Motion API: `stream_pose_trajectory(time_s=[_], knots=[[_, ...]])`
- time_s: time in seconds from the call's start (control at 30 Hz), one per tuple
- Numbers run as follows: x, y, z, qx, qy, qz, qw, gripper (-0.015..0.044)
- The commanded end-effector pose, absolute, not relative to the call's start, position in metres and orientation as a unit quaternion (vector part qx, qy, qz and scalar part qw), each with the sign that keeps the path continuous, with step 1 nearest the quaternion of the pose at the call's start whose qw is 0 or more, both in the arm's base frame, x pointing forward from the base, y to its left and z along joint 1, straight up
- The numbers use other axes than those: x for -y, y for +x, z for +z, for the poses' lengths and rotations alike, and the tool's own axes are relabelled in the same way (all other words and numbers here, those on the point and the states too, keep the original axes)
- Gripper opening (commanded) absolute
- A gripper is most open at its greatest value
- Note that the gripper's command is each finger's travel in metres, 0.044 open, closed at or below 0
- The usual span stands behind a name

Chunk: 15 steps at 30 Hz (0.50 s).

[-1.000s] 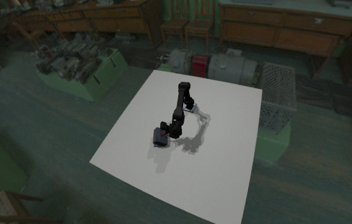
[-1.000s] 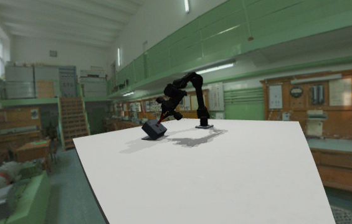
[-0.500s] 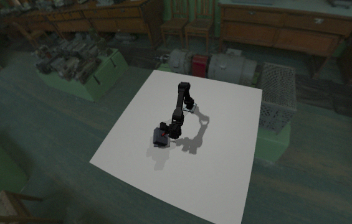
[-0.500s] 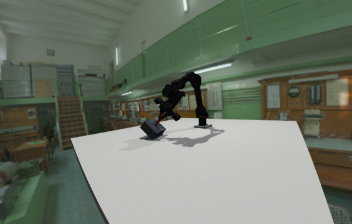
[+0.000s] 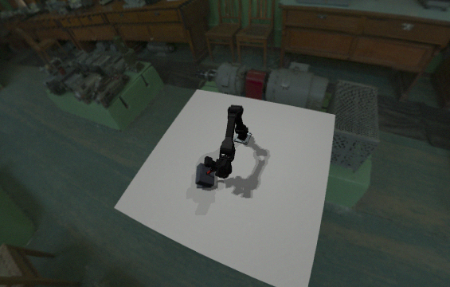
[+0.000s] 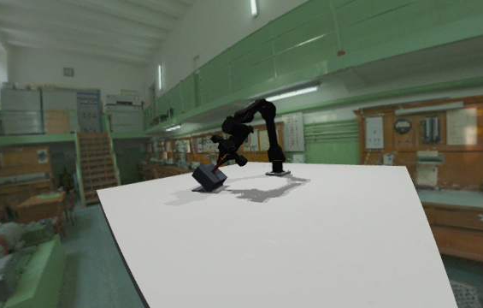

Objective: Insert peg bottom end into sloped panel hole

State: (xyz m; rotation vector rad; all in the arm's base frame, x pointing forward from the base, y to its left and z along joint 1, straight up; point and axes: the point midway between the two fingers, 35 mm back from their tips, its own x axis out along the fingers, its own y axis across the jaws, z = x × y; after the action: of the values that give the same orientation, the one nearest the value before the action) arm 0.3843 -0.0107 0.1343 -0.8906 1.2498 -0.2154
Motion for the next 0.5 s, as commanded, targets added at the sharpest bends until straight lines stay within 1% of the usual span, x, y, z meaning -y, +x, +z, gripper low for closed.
stream_pose_trajectory(time_s=[0.0,0.47], knots=[[0.0115,0.384,0.1323,-0.564,-0.402,-0.097,0.715,0.0],[0.0149,0.3854,0.1279,-0.564,-0.402,-0.097,0.715,0.0]])
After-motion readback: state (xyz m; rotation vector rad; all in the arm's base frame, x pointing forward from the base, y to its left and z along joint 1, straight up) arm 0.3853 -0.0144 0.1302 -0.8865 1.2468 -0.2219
